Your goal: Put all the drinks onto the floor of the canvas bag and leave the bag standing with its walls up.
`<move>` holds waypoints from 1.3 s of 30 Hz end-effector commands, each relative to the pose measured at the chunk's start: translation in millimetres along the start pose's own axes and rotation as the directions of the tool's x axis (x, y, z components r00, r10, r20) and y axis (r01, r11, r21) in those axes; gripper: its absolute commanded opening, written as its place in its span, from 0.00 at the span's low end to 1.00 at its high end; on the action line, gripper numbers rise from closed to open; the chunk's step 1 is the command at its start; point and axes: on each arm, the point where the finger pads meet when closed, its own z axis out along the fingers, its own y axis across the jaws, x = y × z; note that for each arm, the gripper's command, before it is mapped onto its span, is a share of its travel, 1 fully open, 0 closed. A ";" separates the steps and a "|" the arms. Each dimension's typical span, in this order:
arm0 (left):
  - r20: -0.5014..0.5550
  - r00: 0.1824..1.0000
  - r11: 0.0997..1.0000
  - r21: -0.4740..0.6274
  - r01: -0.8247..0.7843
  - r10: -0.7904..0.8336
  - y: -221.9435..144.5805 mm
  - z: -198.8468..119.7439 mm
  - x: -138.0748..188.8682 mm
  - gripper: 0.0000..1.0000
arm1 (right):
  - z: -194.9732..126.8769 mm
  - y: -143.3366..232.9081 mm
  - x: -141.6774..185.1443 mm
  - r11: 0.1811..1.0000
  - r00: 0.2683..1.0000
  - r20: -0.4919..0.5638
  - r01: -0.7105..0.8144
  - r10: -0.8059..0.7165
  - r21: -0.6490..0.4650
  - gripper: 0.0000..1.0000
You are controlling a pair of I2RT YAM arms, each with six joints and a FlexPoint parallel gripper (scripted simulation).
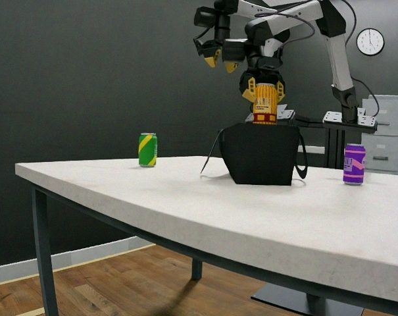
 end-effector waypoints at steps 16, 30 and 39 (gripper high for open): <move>0.019 1.000 1.000 0.025 0.016 -0.016 -6.9 17.6 3.4 0.67 | -7.7 7.5 -1.5 1.000 1.000 0.019 0.011 -0.010 -0.030 1.00; 0.021 1.000 0.999 0.029 0.017 -0.018 -7.2 30.3 9.6 0.67 | -7.7 7.5 -1.5 1.000 1.000 0.019 0.011 -0.010 -0.030 1.00; 0.026 1.000 1.000 0.006 -0.009 0.009 -2.2 46.8 21.8 0.67 | -7.7 7.5 -1.5 1.000 1.000 0.019 0.011 -0.010 -0.030 1.00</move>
